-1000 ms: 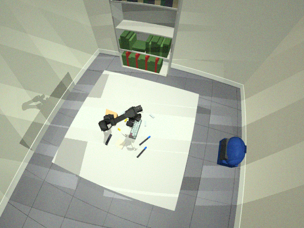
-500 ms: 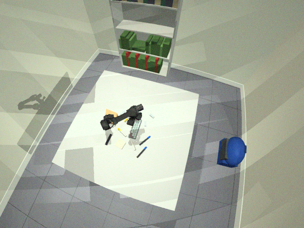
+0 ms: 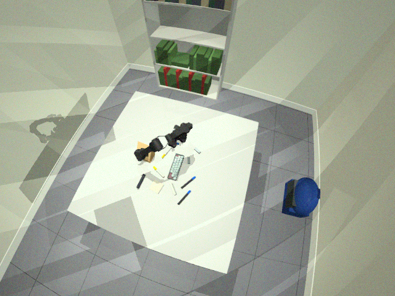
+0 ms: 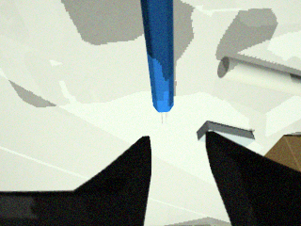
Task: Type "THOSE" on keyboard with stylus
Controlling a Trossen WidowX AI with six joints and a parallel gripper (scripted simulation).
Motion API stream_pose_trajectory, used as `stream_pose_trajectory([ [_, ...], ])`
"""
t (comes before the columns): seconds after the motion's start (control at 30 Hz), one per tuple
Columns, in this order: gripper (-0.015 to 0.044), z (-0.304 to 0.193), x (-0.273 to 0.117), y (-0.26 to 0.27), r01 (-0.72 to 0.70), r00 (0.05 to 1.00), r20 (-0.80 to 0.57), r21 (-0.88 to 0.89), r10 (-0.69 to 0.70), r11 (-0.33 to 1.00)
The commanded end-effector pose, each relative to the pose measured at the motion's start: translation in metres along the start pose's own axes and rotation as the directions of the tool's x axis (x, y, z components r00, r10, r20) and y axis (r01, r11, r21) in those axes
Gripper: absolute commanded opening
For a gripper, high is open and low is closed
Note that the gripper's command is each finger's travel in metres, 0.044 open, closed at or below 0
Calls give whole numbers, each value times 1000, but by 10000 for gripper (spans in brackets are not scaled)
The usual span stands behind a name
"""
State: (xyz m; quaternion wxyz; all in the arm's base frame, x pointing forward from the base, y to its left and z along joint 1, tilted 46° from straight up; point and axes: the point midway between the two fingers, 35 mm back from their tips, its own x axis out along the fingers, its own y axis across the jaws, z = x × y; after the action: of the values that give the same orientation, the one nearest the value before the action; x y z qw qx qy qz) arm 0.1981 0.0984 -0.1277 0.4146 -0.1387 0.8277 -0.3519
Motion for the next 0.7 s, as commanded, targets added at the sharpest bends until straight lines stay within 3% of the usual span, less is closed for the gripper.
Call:
stream_pose_trajectory([
  [0.0,150,-2,2,9,-4,999,-37,21,5,1000],
  [0.67,150,5,15,7,-4,999,-37,22,5,1000],
])
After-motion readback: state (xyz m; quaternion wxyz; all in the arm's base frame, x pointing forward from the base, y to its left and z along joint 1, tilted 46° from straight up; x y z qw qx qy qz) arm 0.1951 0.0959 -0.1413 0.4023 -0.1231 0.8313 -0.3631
